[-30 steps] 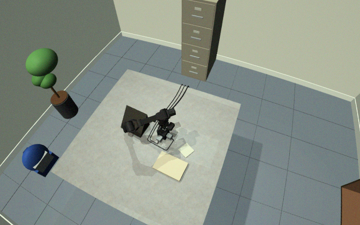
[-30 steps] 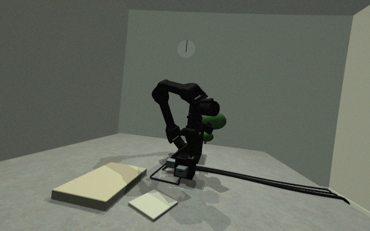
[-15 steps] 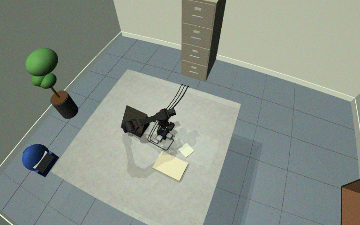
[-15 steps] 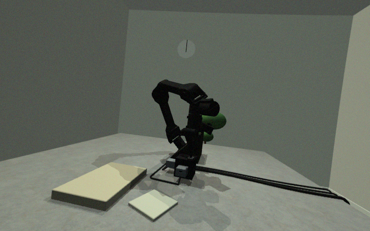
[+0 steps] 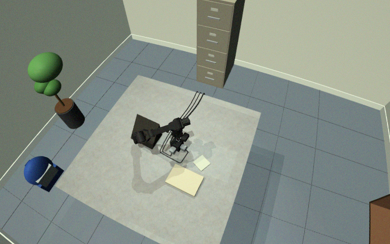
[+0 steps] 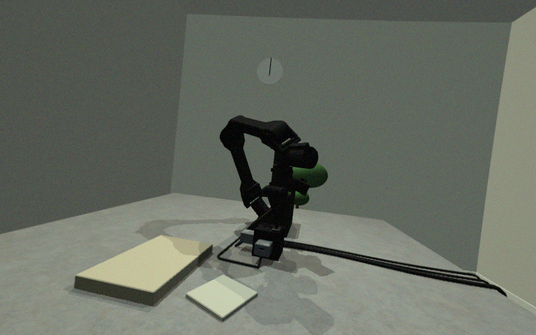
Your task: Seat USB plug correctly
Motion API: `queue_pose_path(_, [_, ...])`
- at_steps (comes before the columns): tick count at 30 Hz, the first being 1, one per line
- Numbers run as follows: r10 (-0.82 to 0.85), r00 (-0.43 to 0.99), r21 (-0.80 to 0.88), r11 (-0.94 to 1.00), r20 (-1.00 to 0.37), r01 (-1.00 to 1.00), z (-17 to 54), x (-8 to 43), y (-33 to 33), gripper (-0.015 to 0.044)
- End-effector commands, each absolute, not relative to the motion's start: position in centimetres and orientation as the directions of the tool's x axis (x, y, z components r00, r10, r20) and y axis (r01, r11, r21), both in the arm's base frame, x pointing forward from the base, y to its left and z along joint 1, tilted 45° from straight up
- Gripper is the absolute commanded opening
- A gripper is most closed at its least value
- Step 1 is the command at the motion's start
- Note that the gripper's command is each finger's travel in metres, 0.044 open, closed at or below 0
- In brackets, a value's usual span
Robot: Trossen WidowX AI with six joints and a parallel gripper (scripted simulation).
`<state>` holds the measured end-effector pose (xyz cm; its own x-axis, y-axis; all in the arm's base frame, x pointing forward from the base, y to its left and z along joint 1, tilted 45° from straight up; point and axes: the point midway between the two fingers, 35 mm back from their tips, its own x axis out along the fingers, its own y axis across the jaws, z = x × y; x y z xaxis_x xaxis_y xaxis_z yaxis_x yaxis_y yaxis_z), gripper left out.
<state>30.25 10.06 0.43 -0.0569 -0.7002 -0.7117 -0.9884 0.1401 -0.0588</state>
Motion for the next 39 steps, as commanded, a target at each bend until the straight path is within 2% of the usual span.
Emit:
queue_pose_path(1, [-0.705,-0.058,-0.055,0.137,-0.707,-0.989,0.34,30.23,9.79,0.0000])
queue_pose_path(17, [-0.705,-0.058,-0.055,0.137,-0.707,-0.989,0.34,30.23,9.79,0.0000])
queue_pose_path(21, [-0.700,-0.056,-0.059,0.140,-0.712,-0.988,0.42,30.26,10.07,0.0095])
queue_pose_path(39, [-0.700,-0.057,-0.059,0.140,-0.712,-0.988,0.42,30.26,10.05,0.0095])
